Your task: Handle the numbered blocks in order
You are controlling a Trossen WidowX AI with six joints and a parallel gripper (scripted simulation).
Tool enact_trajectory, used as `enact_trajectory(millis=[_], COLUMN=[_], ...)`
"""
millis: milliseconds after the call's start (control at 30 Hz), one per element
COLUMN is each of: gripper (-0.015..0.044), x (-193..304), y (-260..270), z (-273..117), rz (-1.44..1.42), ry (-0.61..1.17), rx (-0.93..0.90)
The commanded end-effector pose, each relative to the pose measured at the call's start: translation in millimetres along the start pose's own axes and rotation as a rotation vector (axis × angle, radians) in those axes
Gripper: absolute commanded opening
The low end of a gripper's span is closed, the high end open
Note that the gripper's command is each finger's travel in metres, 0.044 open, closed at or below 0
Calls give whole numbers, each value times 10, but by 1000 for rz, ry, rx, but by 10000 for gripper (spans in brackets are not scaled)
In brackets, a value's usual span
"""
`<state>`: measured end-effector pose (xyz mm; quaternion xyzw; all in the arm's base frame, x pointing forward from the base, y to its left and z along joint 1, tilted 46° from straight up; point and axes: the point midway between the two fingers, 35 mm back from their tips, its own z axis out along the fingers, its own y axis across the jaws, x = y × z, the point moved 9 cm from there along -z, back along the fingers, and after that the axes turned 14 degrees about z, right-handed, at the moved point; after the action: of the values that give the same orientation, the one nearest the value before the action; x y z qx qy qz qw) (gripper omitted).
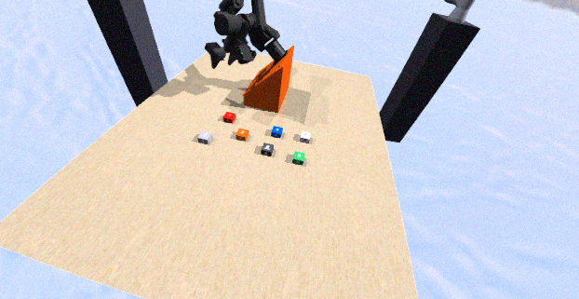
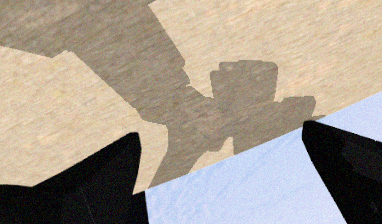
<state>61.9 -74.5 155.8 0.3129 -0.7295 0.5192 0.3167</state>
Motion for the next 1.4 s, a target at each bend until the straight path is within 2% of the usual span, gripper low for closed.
enact_trajectory(millis=[0, 200, 400, 533, 833, 1367], gripper=[400, 400, 400, 400, 400, 400], x=[-1, -88, -355, -629, -1059, -1111], y=[-12, -408, -837, -1083, -1312, -1331], z=[-3, -96, -218, -312, -439, -454], rz=[10, 322, 670, 896, 1167, 1197], ry=[-4, -129, -214, -225, -176, -167], rx=[-1, -63, -204, -326, -489, -507])
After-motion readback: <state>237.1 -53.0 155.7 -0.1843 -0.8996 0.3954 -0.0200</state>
